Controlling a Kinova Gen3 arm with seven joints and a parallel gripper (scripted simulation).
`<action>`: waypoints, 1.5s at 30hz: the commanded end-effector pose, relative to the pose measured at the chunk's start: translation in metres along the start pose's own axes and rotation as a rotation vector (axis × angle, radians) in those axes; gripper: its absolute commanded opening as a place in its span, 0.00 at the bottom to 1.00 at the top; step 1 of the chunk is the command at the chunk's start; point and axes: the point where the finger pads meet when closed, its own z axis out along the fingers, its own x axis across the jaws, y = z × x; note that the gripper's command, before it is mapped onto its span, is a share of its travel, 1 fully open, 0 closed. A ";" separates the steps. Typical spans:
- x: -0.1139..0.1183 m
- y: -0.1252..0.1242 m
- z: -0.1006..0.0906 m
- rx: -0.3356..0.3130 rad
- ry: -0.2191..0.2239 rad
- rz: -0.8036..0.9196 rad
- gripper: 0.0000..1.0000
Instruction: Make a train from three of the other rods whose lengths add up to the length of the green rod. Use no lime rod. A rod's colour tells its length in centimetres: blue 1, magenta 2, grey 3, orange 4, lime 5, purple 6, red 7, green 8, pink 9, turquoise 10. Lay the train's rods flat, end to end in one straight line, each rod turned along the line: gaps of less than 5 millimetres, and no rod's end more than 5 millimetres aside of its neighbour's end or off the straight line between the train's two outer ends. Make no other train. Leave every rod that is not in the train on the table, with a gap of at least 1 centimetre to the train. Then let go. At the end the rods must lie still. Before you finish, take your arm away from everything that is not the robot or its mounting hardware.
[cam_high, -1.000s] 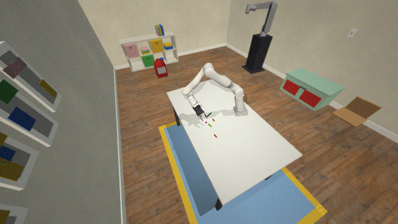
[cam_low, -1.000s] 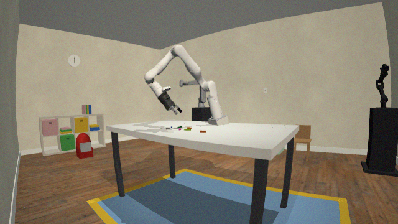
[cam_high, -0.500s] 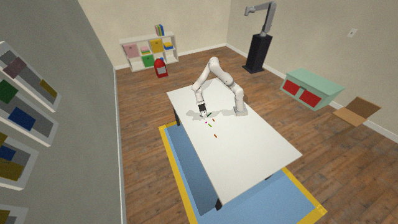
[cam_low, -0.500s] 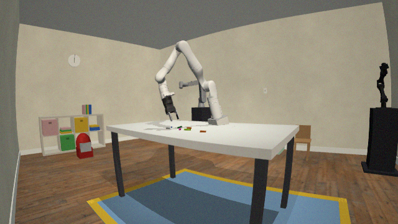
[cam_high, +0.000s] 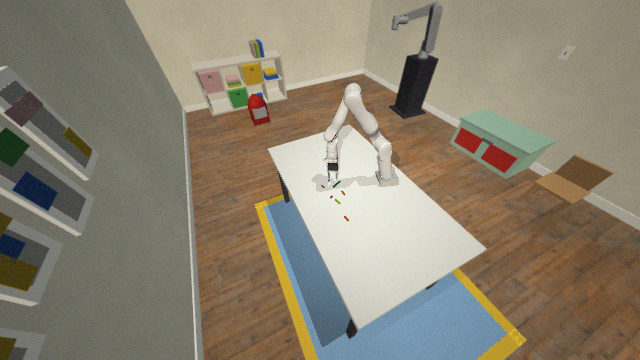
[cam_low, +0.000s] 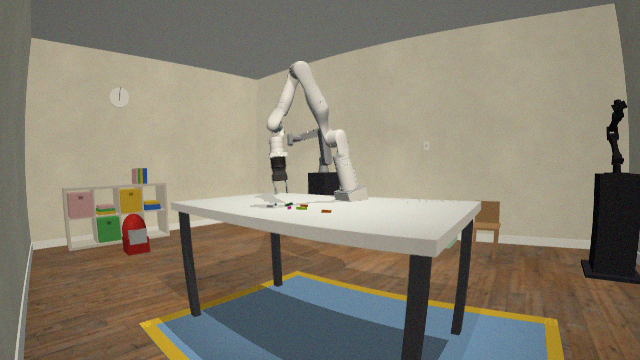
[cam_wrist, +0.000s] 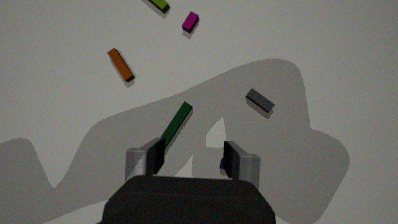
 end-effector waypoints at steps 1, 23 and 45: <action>-0.009 0.009 -0.004 -0.011 0.023 0.036 1.00; -0.020 0.038 -0.006 -0.059 0.072 0.127 1.00; -0.020 0.038 -0.006 -0.059 0.072 0.127 1.00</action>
